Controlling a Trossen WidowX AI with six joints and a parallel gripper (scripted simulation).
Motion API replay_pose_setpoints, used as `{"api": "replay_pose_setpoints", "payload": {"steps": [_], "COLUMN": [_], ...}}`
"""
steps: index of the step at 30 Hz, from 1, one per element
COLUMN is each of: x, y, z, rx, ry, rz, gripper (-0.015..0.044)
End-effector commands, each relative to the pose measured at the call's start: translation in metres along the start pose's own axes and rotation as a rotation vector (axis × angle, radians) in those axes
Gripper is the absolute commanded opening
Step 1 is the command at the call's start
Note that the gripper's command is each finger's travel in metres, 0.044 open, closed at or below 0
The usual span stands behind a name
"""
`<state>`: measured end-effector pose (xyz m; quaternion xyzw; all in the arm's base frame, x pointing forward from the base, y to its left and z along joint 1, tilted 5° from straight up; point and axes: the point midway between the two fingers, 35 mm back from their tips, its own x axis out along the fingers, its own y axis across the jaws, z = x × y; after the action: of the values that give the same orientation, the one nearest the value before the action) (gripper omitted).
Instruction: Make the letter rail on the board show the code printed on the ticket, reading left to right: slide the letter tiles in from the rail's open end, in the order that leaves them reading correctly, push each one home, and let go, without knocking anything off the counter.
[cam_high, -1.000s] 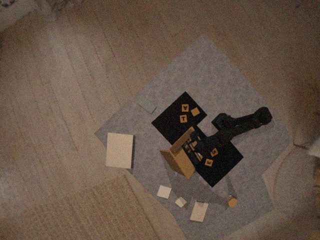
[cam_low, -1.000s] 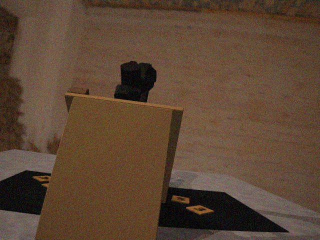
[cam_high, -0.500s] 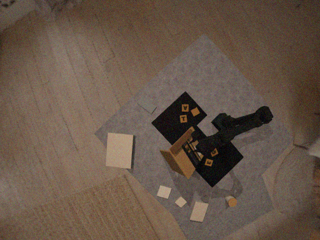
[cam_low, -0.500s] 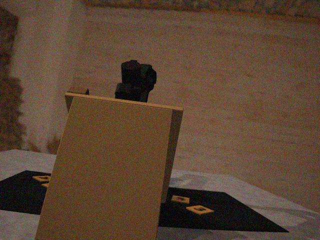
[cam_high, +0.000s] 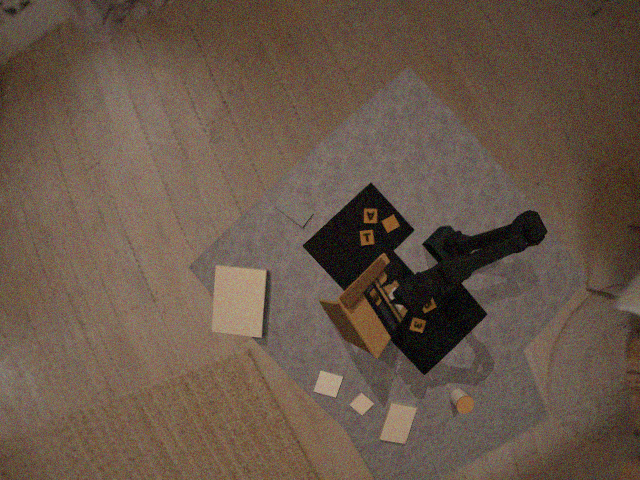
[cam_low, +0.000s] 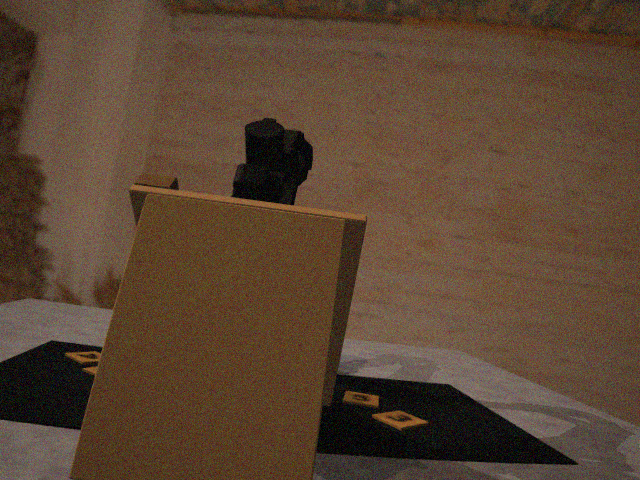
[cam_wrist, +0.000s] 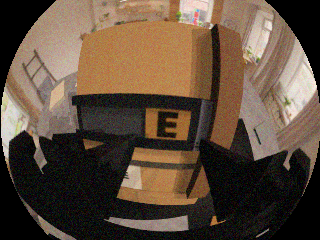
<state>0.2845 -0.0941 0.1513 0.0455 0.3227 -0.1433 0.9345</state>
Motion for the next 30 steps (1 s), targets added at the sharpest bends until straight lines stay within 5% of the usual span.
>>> {"api": "replay_pose_setpoints", "payload": {"steps": [1,10,20,30], "x": [0.000,0.000,0.002,0.015], "y": [0.000,0.000,0.001,0.023], "z": [0.000,0.000,0.001,0.019], "rx": [0.000,0.000,0.002,0.014], "ry": [0.001,0.001,0.029,0.451], "rz": [0.000,0.000,0.003,0.018], "gripper": [0.0242,0.0006,0.0000,0.0000]}}
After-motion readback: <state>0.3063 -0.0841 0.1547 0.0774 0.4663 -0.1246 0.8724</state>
